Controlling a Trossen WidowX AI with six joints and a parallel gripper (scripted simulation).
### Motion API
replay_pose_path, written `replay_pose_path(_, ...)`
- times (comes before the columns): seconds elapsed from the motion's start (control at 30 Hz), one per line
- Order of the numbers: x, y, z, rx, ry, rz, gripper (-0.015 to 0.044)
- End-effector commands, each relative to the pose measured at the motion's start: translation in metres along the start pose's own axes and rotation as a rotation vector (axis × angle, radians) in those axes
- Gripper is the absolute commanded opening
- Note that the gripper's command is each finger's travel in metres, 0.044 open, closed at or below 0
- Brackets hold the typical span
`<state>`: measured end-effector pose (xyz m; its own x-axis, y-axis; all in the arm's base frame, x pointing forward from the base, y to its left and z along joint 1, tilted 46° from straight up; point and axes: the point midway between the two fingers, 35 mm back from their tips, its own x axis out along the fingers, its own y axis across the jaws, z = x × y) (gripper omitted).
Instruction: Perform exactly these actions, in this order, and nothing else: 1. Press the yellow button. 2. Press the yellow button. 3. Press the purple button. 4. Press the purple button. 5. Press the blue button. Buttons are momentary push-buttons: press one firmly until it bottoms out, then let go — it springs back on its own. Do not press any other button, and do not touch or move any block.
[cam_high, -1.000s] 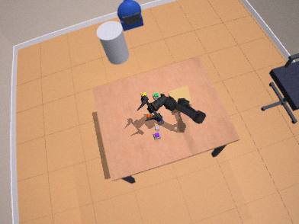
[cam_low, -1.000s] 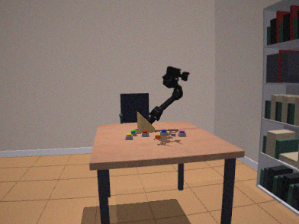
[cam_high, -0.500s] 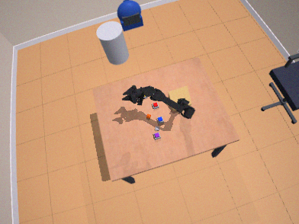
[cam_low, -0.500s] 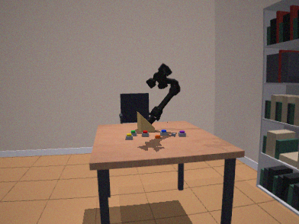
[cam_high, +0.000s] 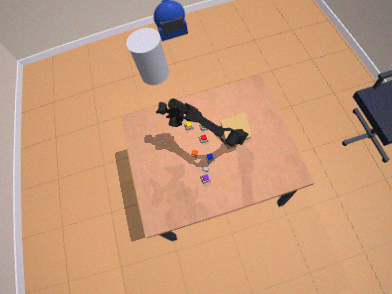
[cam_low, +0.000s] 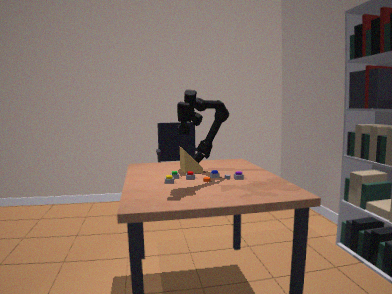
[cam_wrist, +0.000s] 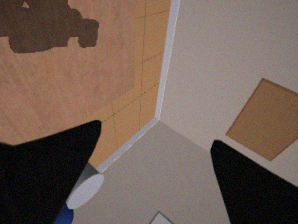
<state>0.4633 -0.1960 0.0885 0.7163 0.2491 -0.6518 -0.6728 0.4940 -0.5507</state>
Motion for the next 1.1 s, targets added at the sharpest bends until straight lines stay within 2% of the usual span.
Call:
replay_pose_path(0.0, 0.026, 0.063, -0.037, 0.379, 0.092, 0.283, 0.0400)
replay_pose_path(0.23, 0.034, 0.136, -0.061, 0.778, 0.242, 0.606, 0.0400)
replay_pose_path(0.47, 0.020, 0.203, -0.067, 1.159, 0.460, 0.957, 0.0400)
replay_pose_path(0.9, 0.019, 0.205, -0.067, 1.173, 0.469, 0.971, 0.0400)
replay_pose_path(1.07, 0.044, 0.241, -0.060, 1.173, 0.468, 0.971, 0.0269)
